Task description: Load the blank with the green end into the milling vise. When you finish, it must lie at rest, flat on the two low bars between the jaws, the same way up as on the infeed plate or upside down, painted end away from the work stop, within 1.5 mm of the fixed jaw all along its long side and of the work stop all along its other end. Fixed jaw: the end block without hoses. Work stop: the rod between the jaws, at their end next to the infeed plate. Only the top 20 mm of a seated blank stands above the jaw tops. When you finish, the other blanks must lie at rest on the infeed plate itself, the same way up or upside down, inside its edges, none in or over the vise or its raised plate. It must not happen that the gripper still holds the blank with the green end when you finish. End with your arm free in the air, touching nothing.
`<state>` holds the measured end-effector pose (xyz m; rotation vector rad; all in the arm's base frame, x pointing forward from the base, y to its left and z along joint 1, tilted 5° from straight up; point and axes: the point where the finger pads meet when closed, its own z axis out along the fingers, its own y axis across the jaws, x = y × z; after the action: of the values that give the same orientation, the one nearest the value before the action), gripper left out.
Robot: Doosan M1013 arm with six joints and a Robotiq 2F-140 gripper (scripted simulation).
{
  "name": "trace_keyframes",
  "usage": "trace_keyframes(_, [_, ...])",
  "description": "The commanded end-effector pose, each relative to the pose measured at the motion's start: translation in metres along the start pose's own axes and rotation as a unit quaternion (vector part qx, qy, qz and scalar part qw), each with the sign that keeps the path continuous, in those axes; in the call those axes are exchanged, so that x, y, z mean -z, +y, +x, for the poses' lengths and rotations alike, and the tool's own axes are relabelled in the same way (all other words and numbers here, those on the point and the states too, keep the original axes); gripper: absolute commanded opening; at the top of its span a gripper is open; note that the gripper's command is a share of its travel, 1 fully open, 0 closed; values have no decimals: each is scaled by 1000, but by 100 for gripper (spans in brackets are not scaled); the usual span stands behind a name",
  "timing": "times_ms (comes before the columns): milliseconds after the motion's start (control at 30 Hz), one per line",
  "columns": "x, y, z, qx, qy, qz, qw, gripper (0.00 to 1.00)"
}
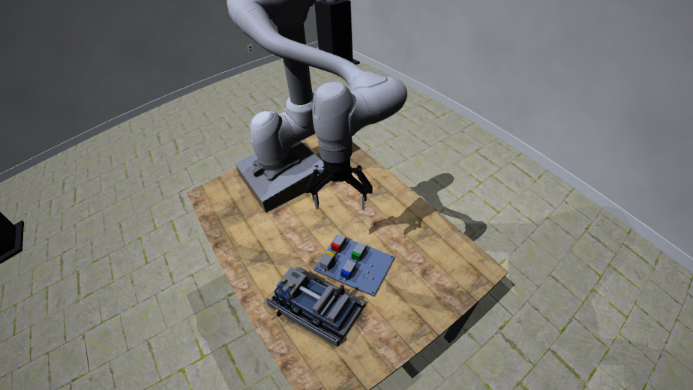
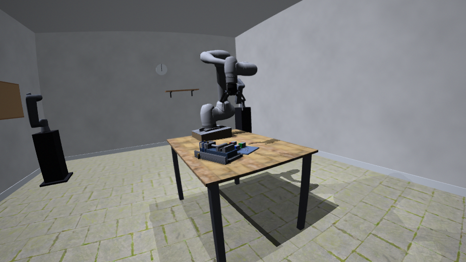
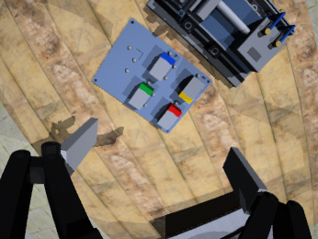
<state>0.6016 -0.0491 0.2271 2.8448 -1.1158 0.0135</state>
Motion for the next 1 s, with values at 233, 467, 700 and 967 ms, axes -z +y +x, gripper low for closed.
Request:
trace_keyframes(233, [0, 0, 0, 59, 0, 0, 998, 100])
trace_keyframes(467, [0, 0, 0, 113, 0, 0, 994, 100])
trace_keyframes(700, [0, 0, 0, 145, 0, 0, 989, 100])
trace_keyframes(967, [0, 0, 0, 205, 0, 0, 979, 100])
